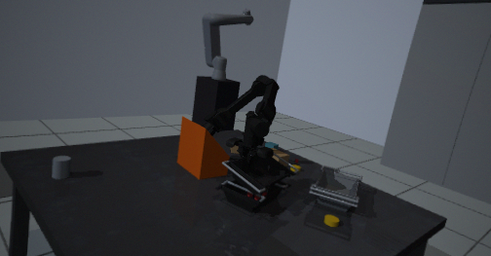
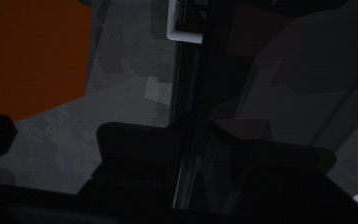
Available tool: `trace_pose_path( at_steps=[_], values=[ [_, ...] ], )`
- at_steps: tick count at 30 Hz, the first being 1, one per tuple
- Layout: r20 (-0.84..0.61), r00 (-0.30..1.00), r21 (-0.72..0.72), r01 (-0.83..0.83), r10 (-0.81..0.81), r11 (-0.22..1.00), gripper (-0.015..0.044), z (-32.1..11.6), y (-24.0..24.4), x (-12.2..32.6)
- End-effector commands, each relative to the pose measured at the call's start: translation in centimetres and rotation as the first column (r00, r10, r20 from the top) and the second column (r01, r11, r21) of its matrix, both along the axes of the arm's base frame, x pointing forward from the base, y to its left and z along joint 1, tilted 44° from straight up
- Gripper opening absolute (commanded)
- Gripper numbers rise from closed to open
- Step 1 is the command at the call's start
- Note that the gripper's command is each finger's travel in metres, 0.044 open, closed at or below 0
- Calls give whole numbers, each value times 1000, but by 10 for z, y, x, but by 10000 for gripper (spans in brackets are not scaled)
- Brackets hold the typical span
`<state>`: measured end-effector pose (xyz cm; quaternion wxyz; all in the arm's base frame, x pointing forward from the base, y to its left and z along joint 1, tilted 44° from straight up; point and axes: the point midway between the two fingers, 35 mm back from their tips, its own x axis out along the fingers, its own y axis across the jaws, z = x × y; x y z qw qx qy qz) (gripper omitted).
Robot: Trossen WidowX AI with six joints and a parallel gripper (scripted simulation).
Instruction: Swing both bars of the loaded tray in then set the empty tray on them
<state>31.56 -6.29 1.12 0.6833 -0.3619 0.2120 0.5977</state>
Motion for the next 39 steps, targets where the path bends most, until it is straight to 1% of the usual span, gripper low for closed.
trace_pose_path(
  at_steps=[1,10,11,19,39],
  values=[
    [-19,1000,-2,-8,8,1000,0,-3,3,-4],
    [-19,1000,-2,-8,8,1000,0,-3,3,-4],
    [-1,1000,0,0,0,1000,0,0,0,0],
    [-18,1000,-2,-8,8,1000,0,-8,7,-6],
    [-19,1000,-2,-8,8,1000,0,-9,7,-6]
  ],
)
